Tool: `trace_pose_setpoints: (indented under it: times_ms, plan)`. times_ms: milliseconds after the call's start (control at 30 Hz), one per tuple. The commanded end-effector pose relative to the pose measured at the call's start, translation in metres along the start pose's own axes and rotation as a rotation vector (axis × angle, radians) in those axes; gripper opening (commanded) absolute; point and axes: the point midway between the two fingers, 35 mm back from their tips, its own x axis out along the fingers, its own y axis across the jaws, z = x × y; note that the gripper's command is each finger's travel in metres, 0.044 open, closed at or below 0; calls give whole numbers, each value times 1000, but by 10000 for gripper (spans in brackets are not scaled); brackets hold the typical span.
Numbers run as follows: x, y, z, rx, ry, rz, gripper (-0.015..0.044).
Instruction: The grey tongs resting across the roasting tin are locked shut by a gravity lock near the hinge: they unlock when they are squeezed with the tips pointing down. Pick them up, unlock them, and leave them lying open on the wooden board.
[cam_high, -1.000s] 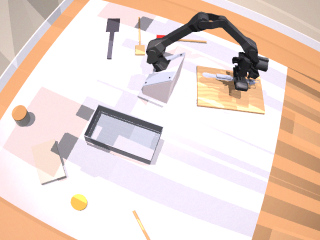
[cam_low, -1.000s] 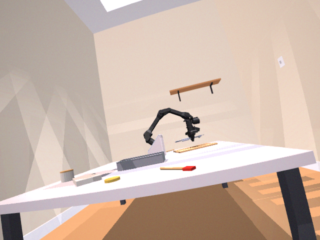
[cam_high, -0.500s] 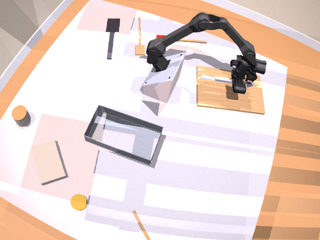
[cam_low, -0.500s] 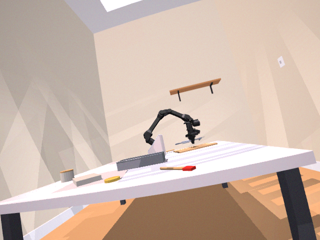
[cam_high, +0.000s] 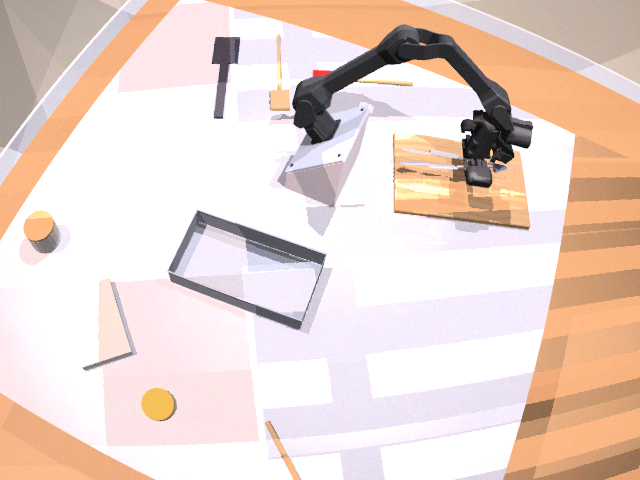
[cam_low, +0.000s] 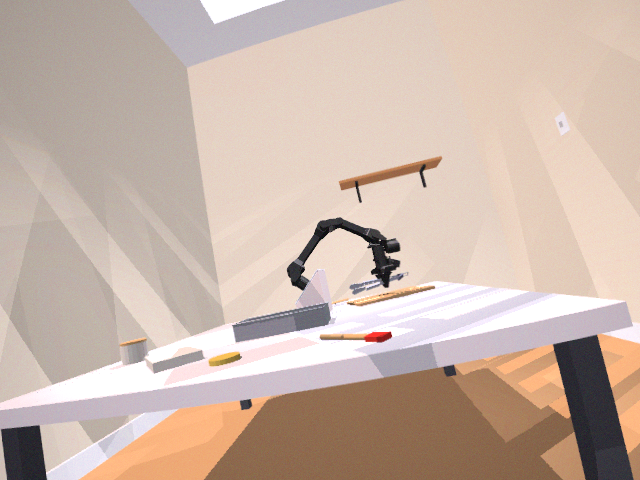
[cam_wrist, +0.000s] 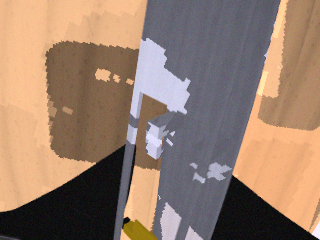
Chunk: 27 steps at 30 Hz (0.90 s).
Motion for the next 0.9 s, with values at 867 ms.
trace_pose_setpoints:
  times_ms: [867]
  plan:
    - [-108,144,3,-3,-2,9,440]
